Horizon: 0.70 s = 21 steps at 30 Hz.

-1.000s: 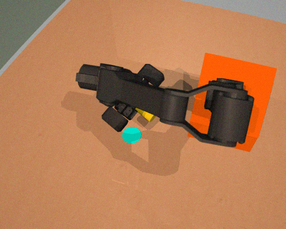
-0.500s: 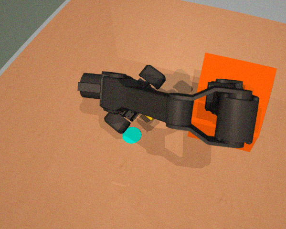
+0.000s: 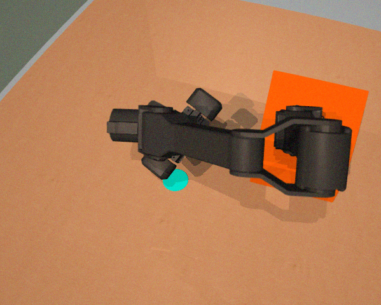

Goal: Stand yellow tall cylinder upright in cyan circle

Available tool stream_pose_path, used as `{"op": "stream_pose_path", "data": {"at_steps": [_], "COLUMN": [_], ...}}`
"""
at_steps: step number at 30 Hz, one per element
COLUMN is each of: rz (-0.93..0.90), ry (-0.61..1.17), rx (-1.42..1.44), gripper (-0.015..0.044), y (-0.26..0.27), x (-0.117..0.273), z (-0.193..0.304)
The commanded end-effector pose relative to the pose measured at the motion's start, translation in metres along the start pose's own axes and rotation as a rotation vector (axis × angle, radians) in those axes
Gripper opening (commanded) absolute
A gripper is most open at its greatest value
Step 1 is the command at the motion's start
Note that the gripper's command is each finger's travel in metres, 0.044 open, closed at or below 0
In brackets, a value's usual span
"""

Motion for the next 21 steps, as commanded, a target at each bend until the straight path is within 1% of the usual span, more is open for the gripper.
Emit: {"op": "stream_pose_path", "data": {"at_steps": [1,21], "rz": [0.019,0.106], "ry": [-0.016,-0.112], "rx": [-0.003,-0.011], "gripper": [0.0105,0.0105], "y": [0.0000,0.0057], "x": [-0.0009,-0.0057], "z": [0.0028,0.0101]}}
Point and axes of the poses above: the point midway between the two fingers, 35 mm back from their tips, its own x axis back along the fingers, its own y axis across the jaws, z = x × y, the point moved 8 cm from there along x, back along the fingers, and after that the axes turned 15 degrees about x, right-handed, at the moved point
